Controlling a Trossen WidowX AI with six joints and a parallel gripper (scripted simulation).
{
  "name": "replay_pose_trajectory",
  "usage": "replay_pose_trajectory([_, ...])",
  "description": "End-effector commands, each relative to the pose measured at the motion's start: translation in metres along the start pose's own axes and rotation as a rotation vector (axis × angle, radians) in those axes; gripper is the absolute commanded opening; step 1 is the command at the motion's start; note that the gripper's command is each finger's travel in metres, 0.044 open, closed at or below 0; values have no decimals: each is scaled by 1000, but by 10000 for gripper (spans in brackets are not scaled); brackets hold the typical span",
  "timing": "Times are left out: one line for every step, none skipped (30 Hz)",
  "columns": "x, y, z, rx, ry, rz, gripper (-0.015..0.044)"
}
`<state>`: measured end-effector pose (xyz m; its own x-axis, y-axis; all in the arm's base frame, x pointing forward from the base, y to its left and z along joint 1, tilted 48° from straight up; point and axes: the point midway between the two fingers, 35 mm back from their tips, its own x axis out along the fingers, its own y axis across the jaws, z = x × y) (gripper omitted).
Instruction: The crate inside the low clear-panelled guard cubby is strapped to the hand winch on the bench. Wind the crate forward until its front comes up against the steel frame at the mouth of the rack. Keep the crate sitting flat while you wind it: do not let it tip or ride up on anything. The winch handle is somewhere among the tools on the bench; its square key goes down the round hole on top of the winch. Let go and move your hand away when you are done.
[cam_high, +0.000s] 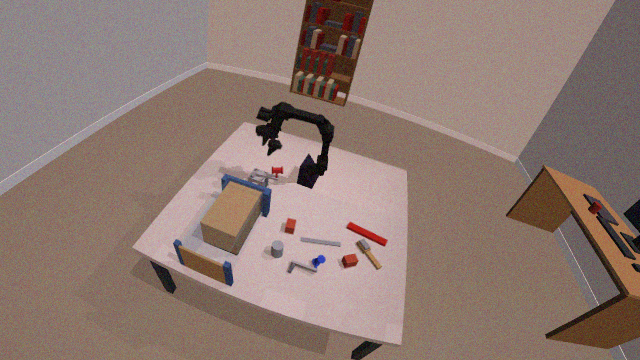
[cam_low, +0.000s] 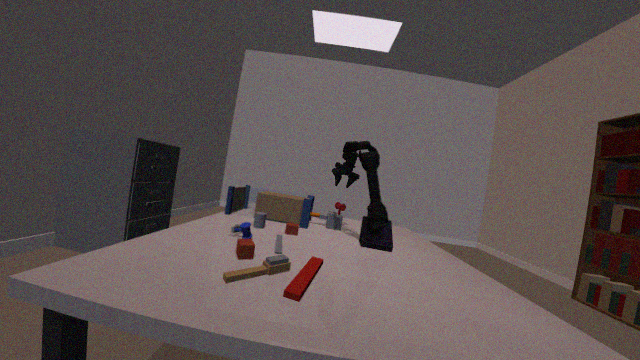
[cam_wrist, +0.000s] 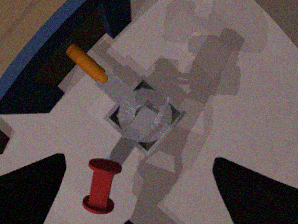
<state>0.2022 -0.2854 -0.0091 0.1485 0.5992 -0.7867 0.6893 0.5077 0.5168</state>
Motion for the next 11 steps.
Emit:
replay_pose_trajectory([19, -7, 26, 6, 80, -13, 440])
replay_pose_trajectory([23, -9, 32, 5, 97, -16, 440])
replay_pose_trajectory([28, -11, 36, 5, 111, -19, 440])
replay_pose_trajectory([30, -11, 39, 5, 119, -20, 440])
replay_pose_trajectory([31, -12, 40, 5, 122, -21, 440])
replay_pose_trajectory([31, -12, 40, 5, 122, -21, 440])
replay_pose_trajectory([31, -12, 40, 5, 122, -21, 440])
replay_pose_trajectory([31, -12, 40, 5, 122, -21, 440])
replay_pose_trajectory([31, -12, 40, 5, 122, -21, 440])
replay_pose_trajectory([31, -12, 40, 5, 122, -21, 440])
replay_pose_trajectory([31, -12, 40, 5, 122, -21, 440])
